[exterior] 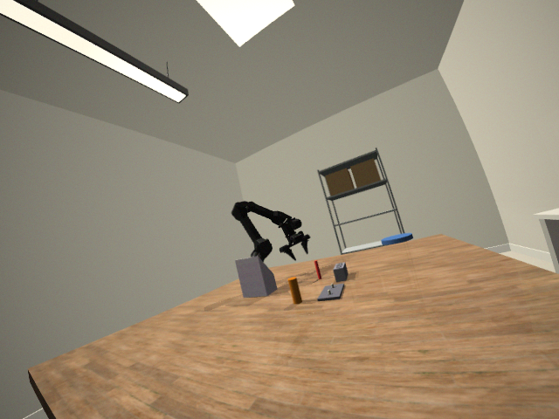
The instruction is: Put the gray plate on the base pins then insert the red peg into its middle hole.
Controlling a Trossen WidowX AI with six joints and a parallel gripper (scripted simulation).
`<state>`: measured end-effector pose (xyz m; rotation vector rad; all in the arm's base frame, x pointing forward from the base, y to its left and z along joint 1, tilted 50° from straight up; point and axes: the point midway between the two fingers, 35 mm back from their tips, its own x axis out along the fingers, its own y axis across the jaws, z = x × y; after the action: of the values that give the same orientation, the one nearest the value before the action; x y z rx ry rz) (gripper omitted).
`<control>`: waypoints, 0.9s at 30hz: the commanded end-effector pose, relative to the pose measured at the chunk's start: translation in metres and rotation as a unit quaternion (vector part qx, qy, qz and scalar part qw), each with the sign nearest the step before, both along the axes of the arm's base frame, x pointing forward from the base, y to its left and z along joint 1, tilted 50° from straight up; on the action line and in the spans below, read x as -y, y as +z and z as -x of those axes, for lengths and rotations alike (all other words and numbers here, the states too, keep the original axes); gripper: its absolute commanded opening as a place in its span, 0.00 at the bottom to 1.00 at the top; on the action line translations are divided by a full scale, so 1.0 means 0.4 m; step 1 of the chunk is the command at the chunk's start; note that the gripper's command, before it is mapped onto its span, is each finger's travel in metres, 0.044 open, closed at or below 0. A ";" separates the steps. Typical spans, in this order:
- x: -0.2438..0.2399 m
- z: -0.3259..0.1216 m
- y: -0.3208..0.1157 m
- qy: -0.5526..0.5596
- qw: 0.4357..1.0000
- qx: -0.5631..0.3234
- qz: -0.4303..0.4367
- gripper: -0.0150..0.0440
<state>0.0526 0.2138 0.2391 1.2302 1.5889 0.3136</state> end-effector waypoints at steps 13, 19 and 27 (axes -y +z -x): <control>0.049 -0.025 0.048 -0.160 0.918 -0.361 0.049 1.00; 0.043 -0.044 0.043 -0.162 0.918 -0.357 0.053 1.00; 0.033 -0.297 -0.052 -0.172 0.920 -0.340 0.093 1.00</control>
<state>0.1400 0.2040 0.2332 1.5443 1.8687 -0.5214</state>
